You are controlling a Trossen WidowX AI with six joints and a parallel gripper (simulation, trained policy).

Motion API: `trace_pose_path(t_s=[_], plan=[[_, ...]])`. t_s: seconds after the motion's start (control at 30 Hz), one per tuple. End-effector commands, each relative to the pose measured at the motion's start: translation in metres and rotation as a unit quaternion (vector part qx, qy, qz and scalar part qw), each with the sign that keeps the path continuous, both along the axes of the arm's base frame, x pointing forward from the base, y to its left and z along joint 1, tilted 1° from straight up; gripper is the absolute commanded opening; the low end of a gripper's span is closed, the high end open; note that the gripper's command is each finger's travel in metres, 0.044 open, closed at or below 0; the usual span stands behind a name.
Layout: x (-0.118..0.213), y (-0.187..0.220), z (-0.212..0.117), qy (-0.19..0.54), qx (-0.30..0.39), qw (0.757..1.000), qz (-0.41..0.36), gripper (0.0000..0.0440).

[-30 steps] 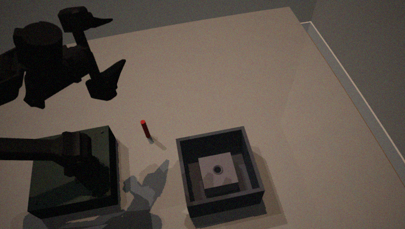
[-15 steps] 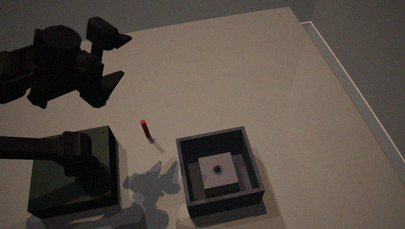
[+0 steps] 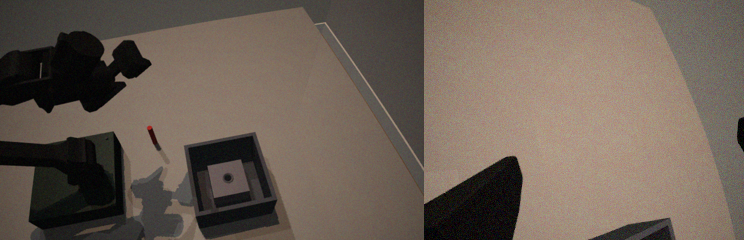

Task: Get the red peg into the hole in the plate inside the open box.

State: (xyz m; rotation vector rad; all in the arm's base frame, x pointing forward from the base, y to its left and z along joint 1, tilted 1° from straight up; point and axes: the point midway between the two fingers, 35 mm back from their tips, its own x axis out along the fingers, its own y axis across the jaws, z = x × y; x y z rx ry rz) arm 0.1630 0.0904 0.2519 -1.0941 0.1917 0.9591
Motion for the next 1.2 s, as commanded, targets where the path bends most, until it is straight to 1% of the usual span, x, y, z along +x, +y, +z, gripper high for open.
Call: trace_pose_path(t_s=[0.0,0.27,0.4,0.57,0.7,0.87,1.17], plan=[[0.001,-0.002,-0.007,0.046,0.016,0.998,-0.033,0.0440],[-0.001,-0.006,-0.024,0.150,0.056,0.981,-0.113,0.0440],[-0.002,-0.008,-0.032,0.200,0.073,0.965,-0.155,0.0440],[-0.004,-0.010,-0.042,0.260,0.092,0.938,-0.209,0.0440],[-0.006,-0.011,-0.050,0.304,0.105,0.912,-0.253,0.0440],[-0.009,-0.013,-0.059,0.356,0.119,0.874,-0.309,0.0440],[-0.014,-0.015,-0.075,0.433,0.136,0.789,-0.413,0.0440]])
